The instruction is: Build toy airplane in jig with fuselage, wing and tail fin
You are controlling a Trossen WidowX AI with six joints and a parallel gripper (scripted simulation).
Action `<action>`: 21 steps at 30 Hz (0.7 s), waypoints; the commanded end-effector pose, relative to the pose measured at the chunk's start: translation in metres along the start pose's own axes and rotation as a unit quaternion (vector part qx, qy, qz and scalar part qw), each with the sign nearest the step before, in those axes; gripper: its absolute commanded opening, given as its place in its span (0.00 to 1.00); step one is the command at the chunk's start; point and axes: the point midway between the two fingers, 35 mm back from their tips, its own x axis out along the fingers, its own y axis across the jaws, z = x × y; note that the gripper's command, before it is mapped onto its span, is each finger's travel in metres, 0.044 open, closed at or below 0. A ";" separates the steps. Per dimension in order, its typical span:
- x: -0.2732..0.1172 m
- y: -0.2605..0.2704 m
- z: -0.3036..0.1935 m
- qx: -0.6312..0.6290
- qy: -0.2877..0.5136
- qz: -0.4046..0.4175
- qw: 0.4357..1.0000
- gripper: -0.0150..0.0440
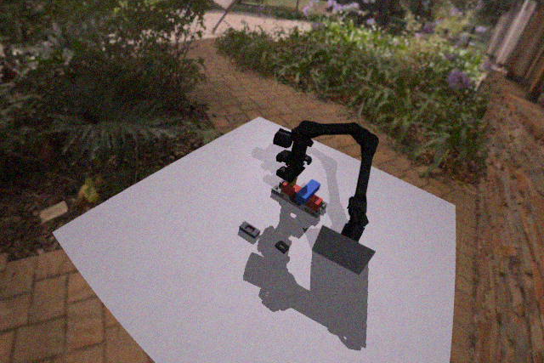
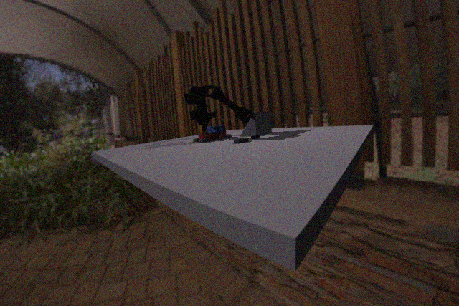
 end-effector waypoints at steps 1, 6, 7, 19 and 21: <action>0.000 0.000 0.000 0.000 0.000 0.000 1.000 0.32; 0.000 0.000 0.000 0.000 0.000 0.000 1.000 0.25; 0.000 0.000 0.000 0.000 0.000 0.000 1.000 0.25; 0.000 0.000 0.000 0.000 0.000 0.000 1.000 0.69; 0.000 0.000 0.000 0.000 0.000 0.000 1.000 0.69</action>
